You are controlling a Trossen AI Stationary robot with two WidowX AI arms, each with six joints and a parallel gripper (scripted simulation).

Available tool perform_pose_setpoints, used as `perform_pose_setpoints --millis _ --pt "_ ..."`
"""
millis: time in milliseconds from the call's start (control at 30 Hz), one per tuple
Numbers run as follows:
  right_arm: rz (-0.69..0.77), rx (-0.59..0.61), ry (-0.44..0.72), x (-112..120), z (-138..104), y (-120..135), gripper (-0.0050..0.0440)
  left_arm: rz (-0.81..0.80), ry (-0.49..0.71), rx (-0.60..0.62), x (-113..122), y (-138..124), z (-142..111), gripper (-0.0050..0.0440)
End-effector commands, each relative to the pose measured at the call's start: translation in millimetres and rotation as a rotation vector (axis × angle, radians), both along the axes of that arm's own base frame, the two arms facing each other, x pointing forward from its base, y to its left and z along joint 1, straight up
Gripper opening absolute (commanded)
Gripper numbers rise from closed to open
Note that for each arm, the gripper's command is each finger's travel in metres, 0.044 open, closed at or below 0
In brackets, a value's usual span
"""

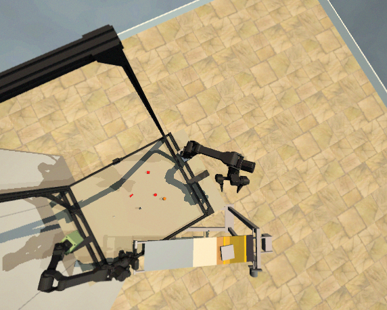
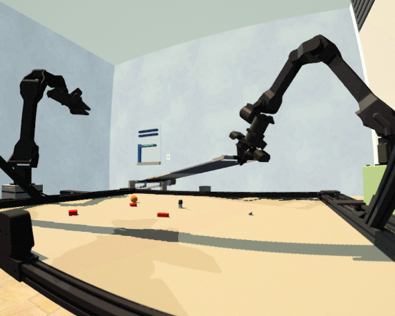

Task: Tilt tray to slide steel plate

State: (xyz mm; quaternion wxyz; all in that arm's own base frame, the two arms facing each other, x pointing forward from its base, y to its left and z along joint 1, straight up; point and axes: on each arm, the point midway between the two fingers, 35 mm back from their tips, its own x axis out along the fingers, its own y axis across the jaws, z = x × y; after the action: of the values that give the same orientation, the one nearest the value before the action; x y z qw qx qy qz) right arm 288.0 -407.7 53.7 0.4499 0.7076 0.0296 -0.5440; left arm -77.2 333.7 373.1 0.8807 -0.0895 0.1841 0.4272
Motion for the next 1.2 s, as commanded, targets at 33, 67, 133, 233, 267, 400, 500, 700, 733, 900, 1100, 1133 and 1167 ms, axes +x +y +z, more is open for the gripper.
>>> perform_pose_setpoints --millis 33,67,133,233,267,400,500,700,733,900,1100,1133,1167 --pt "-0.002 -0.048 -0.039 3.6 24.7 -5.8 0.0 -0.002 -0.001 0.002 0.4 -0.2 0.5 0.044" --pt "-0.002 -0.048 -0.039 3.6 24.7 -5.8 0.0 -0.002 -0.001 0.002 0.4 -0.2 0.5 0.044" --pt "-0.002 -0.049 -0.039 3.6 24.7 -5.8 0.0 -0.002 -0.001 0.002 0.4 -0.2 0.5 0.044" --pt "-0.002 -0.049 -0.04 3.8 26.3 -6.0 0.0 -0.002 -0.001 0.002 0.4 -0.2 0.5 0.044" --pt "-0.002 -0.049 -0.04 3.9 27.0 -6.1 0.0 -0.002 -0.001 0.002 0.4 -0.2 0.5 0.044" --pt "-0.002 -0.05 -0.041 4.1 28.6 -6.2 0.0 -0.002 -0.001 0.002 0.4 -0.2 0.5 0.044" --pt "-0.002 -0.051 -0.042 4.3 30.9 -6.5 0.0 -0.002 -0.001 0.002 0.4 -0.2 0.5 0.044" --pt "-0.002 -0.054 -0.044 4.9 35.6 -7.1 0.0 -0.002 -0.001 0.002 0.4 -0.2 0.5 0.044" --pt "-0.002 -0.055 -0.045 5.0 36.3 -7.2 0.0 -0.002 -0.001 0.002 0.4 -0.2 0.5 0.044" --pt "-0.002 -0.057 -0.047 5.2 37.9 -7.4 0.0 -0.002 -0.001 0.002 0.4 -0.2 0.5 0.044" --pt "-0.002 -0.061 -0.05 5.2 37.9 -7.4 0.0 -0.002 -0.001 0.002 0.4 -0.2 0.5 0.044" --pt "-0.002 -0.061 -0.051 5.2 37.9 -7.4 0.0 -0.002 -0.001 0.002 0.4 -0.2 0.5 0.044" --pt "-0.002 -0.061 -0.051 5.2 37.9 -7.4 0.0 -0.002 -0.001 0.002 0.4 -0.2 0.5 0.044"
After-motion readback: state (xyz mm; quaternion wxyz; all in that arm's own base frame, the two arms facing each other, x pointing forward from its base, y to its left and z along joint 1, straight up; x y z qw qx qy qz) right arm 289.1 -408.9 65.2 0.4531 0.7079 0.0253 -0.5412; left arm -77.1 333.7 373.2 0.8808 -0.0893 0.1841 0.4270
